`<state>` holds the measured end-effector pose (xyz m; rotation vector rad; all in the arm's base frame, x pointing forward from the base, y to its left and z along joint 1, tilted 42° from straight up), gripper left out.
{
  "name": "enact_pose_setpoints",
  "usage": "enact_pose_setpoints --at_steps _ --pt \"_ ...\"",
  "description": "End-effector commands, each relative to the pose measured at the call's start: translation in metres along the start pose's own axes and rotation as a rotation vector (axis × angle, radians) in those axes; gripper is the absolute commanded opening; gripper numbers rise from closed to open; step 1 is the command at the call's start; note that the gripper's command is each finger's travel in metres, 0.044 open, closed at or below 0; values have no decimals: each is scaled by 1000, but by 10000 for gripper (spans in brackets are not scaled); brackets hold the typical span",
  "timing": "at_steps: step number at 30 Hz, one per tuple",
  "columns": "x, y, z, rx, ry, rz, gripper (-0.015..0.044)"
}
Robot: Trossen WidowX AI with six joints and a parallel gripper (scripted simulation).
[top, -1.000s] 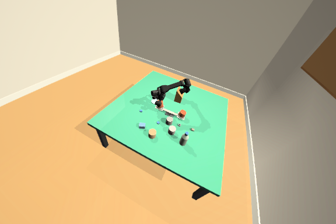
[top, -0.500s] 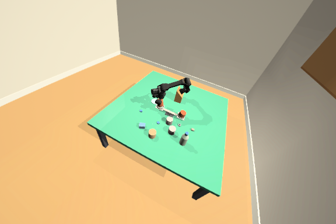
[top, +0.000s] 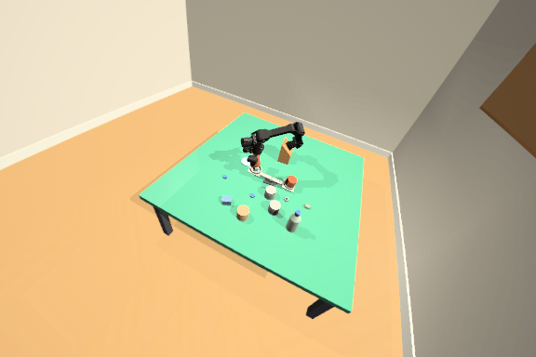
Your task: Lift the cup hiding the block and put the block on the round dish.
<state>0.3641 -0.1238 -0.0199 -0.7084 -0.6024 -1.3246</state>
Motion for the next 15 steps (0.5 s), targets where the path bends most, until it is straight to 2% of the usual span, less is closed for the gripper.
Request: enact_pose_setpoints --at_steps 1,15 --pt "12 0 0 8 -10 -13 0" --pt "30 -3 1 8 -9 -12 0"
Point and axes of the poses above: the point midway between the two fingers, 35 mm back from their tips, its own x axis back along the fingers, its own y axis across the jaws, z = x × y, the point moved 7 cm from there along x, back along the fingers, and after that the axes turned 14 degrees about -x, right-handed, at the moved point
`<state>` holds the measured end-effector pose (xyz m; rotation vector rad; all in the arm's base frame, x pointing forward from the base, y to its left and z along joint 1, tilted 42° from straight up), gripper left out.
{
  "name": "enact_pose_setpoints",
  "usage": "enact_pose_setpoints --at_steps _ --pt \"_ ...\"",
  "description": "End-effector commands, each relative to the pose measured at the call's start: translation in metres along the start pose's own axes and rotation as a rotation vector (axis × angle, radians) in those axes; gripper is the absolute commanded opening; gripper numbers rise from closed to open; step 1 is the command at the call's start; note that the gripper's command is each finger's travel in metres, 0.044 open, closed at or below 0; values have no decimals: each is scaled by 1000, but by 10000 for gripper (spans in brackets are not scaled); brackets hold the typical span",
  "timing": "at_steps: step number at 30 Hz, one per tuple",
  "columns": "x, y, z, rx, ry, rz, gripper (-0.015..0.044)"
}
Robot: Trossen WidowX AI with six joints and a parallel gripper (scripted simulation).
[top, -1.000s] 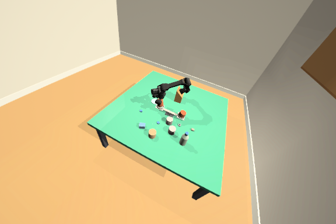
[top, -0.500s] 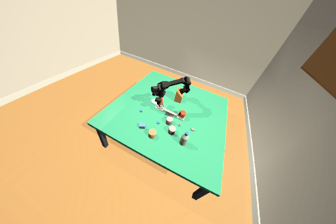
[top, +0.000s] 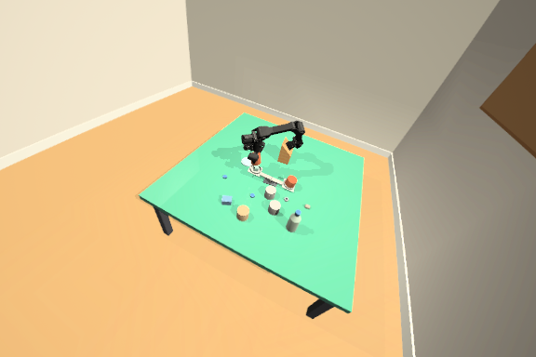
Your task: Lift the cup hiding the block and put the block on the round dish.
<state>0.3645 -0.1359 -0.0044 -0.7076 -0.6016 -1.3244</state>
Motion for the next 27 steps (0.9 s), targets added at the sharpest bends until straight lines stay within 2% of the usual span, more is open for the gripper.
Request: enact_pose_setpoints --at_steps 1,27 --pt "12 -1 0 8 -10 -13 0" --pt "7 -1 0 0 0 -1 0"
Point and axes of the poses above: the point midway between the two fingers, 35 mm back from their tips, its own x axis back along the fingers, its own y axis across the jaws, z = x × y, the point moved 7 cm from there along x, back along the fingers, and after that the axes turned 14 degrees about -x, right-handed, at the moved point
